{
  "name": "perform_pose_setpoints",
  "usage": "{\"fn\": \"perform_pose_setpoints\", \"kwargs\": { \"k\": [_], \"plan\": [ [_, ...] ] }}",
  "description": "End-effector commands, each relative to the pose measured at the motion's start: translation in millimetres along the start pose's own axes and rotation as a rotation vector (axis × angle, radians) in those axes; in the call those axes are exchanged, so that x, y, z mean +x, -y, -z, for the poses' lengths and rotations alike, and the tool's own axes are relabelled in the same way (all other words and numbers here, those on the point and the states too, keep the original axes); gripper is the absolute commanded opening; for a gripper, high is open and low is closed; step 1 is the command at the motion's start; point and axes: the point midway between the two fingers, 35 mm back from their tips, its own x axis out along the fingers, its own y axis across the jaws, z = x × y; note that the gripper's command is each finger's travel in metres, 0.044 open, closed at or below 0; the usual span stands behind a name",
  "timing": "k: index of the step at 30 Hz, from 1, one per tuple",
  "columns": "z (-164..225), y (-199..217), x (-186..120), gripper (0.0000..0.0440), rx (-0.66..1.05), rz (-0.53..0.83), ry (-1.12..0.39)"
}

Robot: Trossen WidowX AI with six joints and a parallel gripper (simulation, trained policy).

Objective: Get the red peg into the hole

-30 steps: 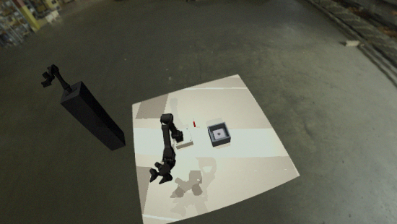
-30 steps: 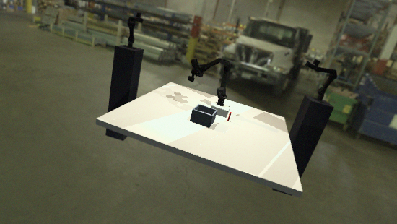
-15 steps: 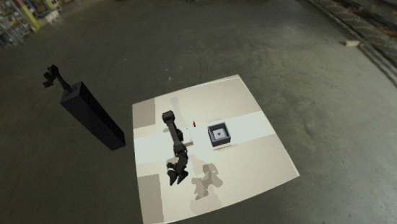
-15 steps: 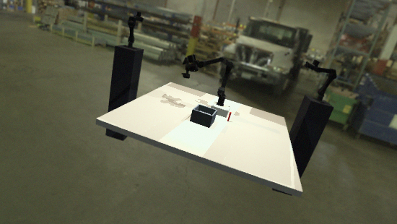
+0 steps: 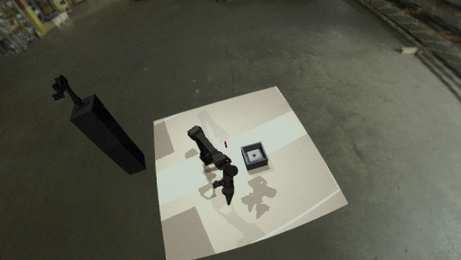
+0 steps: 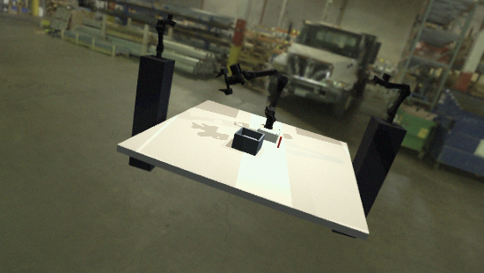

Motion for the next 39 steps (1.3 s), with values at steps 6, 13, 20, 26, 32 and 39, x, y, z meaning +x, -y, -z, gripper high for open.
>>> {"fn": "perform_pose_setpoints", "kwargs": {
  "k": [6,13,20,26,32,39],
  "plan": [
    [65.1,5.9,-60.1,0.0440,-0.211,0.011,-0.217],
    [105.4,20.9,-115.2,0.0440,-0.386,0.015,-0.388],
    [133.0,42.6,-173.8,0.0440,-0.564,0.015,-0.556],
    [145.6,67.2,-223.9,0.0440,-0.722,0.016,-0.694],
    [147.9,97.5,-271.3,0.0440,-0.886,0.022,-0.824],
    [137.8,138.8,-321.2,0.0440,-1.087,0.038,-0.962]
  ]
}}
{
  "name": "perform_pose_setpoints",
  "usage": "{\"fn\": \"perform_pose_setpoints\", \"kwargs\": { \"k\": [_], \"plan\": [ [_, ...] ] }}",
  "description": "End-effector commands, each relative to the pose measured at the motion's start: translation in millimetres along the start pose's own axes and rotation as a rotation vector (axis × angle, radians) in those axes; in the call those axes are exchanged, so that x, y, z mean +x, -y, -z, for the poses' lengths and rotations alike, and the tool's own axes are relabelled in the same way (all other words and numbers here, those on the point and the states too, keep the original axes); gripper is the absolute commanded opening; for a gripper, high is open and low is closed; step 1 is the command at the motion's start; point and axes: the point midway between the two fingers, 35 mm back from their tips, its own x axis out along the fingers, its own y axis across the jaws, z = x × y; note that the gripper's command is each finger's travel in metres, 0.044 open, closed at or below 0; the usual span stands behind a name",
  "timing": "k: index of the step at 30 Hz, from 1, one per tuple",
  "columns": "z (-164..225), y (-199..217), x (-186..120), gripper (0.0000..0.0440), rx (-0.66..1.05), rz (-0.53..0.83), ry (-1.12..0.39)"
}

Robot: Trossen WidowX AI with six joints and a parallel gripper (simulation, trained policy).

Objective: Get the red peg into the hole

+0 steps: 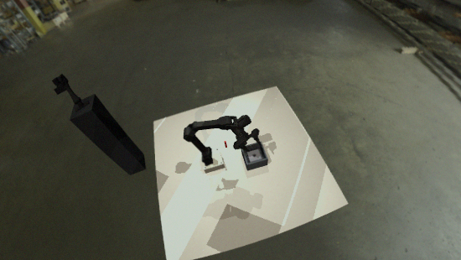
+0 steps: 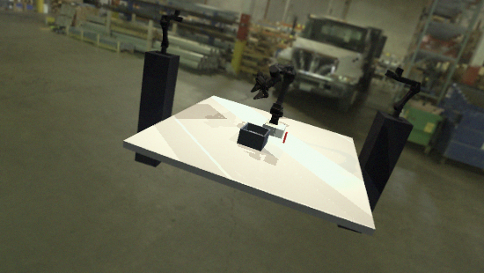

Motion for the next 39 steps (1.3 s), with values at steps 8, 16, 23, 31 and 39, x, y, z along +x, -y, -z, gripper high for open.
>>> {"fn": "perform_pose_setpoints", "kwargs": {
  "k": [8,16,23,31,39],
  "plan": [
    [83.9,38.5,-35.3,0.0440,-0.295,0.072,-0.212],
    [132.4,90.9,-58.3,0.0440,-0.509,0.179,-0.335],
    [159.1,140.7,-71.0,0.0440,-0.666,0.291,-0.398],
    [180.0,188.0,-71.4,0.0440,-0.801,0.392,-0.431],
    [199.0,221.1,-56.1,0.0440,-0.870,0.441,-0.450]
  ]
}}
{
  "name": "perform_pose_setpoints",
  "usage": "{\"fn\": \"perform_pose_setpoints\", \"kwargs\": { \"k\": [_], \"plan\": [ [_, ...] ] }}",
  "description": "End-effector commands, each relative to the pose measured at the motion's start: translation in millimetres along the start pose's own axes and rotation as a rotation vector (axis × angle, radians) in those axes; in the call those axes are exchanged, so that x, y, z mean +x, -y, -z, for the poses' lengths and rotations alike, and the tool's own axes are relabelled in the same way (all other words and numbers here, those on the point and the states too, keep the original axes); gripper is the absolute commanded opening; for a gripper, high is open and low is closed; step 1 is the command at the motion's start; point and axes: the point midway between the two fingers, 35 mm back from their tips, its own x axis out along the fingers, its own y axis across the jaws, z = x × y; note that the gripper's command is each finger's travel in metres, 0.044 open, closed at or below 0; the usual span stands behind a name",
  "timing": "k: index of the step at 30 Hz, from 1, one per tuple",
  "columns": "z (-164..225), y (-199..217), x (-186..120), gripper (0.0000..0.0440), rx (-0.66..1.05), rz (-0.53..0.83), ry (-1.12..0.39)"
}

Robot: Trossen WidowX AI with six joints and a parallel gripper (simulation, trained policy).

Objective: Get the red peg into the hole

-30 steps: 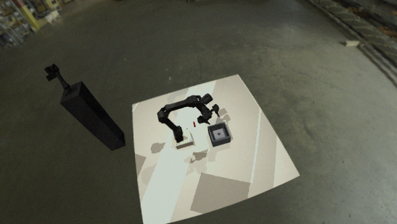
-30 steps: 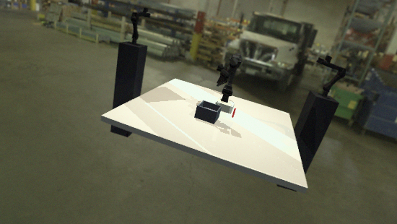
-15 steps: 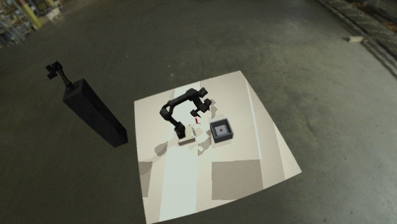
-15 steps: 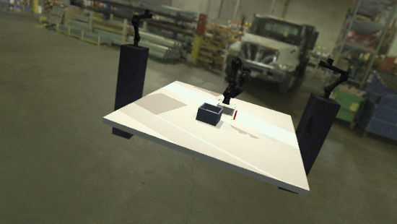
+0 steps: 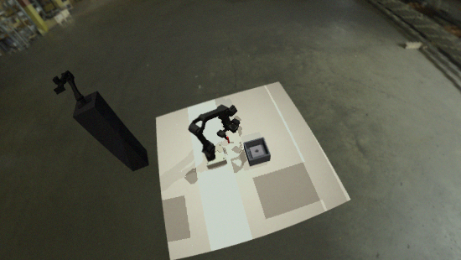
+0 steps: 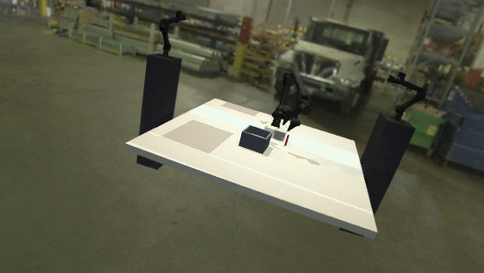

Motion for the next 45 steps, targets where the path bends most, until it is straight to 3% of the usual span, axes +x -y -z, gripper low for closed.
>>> {"fn": "perform_pose_setpoints", "kwargs": {
  "k": [1,18,21,35,45],
  "plan": [
    [10.0,1.6,17.4,0.0440,-0.020,0.022,-0.012],
    [43.8,-7.4,91.1,0.0427,-0.069,-0.064,-0.050],
    [47.6,-4.8,97.4,0.0373,-0.066,-0.058,-0.063],
    [53.9,-2.9,95.0,0.0007,-0.106,-0.027,-0.168],
    [29.2,-13.4,69.8,0.0000,-0.174,-0.089,-0.079]
  ]
}}
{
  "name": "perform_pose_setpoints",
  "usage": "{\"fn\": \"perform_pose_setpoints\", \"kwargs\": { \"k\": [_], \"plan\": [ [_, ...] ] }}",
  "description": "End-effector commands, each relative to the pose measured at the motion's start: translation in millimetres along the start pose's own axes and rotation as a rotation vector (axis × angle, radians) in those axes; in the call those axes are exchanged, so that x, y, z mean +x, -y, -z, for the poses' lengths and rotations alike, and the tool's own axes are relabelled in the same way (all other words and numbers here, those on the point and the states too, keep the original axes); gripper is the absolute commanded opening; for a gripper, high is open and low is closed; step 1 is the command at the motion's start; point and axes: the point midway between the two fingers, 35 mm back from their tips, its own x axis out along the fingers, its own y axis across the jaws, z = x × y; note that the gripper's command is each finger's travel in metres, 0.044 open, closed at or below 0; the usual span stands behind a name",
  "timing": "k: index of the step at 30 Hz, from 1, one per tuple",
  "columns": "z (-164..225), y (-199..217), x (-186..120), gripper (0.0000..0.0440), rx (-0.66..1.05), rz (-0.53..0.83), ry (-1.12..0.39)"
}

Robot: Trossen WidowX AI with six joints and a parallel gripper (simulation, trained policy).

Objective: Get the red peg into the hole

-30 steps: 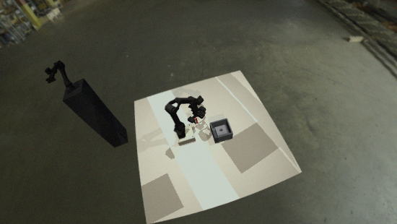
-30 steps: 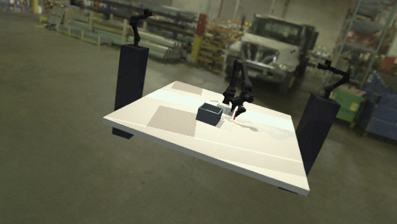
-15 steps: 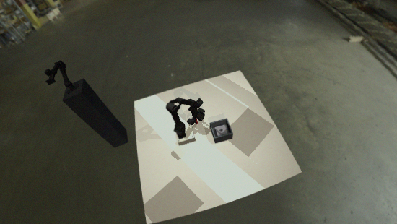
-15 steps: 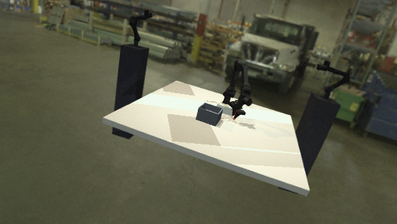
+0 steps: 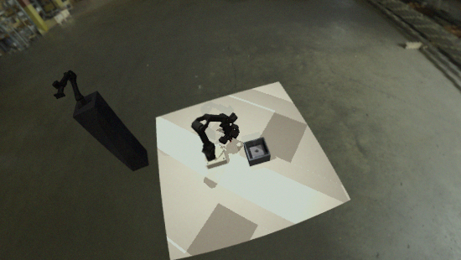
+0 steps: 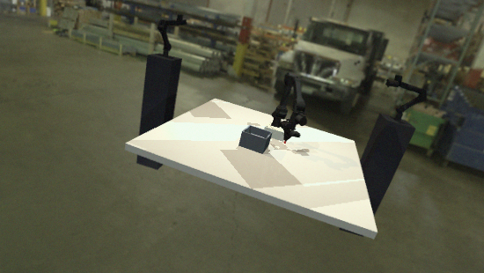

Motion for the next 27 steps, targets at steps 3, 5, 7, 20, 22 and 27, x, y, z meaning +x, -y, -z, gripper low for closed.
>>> {"fn": "perform_pose_setpoints", "kwargs": {
  "k": [3,5,7,20,22,27],
  "plan": [
    [-16.3,-6.8,-21.3,0.0000,-0.047,-0.033,0.059],
    [-22.2,-8.8,-28.9,0.0000,-0.061,-0.041,0.078],
    [-28.5,-10.9,-36.7,0.0000,-0.073,-0.049,0.096],
    [-76.4,-21.5,-79.8,0.0000,-0.105,-0.073,0.188],
    [-85.3,-21.6,-82.1,0.0000,-0.100,-0.072,0.195],
    [-107.2,-20.8,-84.7,0.0000,-0.078,-0.068,0.206]
  ]
}}
